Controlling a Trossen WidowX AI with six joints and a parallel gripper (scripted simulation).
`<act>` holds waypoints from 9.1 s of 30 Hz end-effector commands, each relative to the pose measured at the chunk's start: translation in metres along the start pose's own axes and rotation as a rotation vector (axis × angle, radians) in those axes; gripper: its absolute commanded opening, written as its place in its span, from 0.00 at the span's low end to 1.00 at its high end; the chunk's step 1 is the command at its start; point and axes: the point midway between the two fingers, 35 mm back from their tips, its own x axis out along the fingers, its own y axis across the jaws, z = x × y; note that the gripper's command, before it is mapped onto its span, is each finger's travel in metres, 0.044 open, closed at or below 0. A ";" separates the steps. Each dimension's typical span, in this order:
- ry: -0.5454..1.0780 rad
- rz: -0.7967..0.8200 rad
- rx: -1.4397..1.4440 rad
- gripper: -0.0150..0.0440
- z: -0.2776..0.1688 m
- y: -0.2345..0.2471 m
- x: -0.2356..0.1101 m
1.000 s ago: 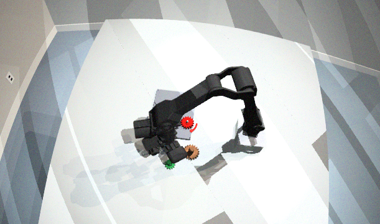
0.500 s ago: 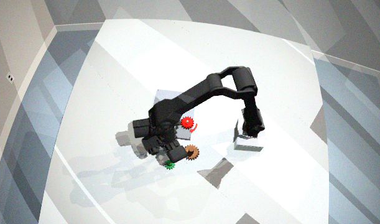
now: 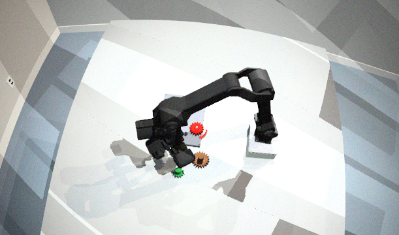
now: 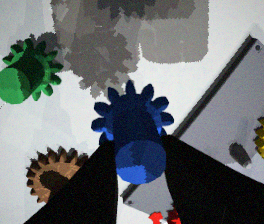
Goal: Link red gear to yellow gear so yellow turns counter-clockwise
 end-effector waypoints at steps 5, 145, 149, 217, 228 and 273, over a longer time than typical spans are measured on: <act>-0.006 0.000 0.000 0.25 0.002 0.001 -0.025; 0.002 -0.005 0.002 0.25 -0.083 -0.060 0.024; 0.002 -0.005 0.107 0.25 -0.083 -0.060 0.030; 0.002 -0.005 0.029 0.25 -0.083 -0.060 0.038; 0.003 -0.005 -0.256 0.25 -0.083 -0.061 0.039; -0.005 0.007 0.916 1.00 0.014 0.041 -0.005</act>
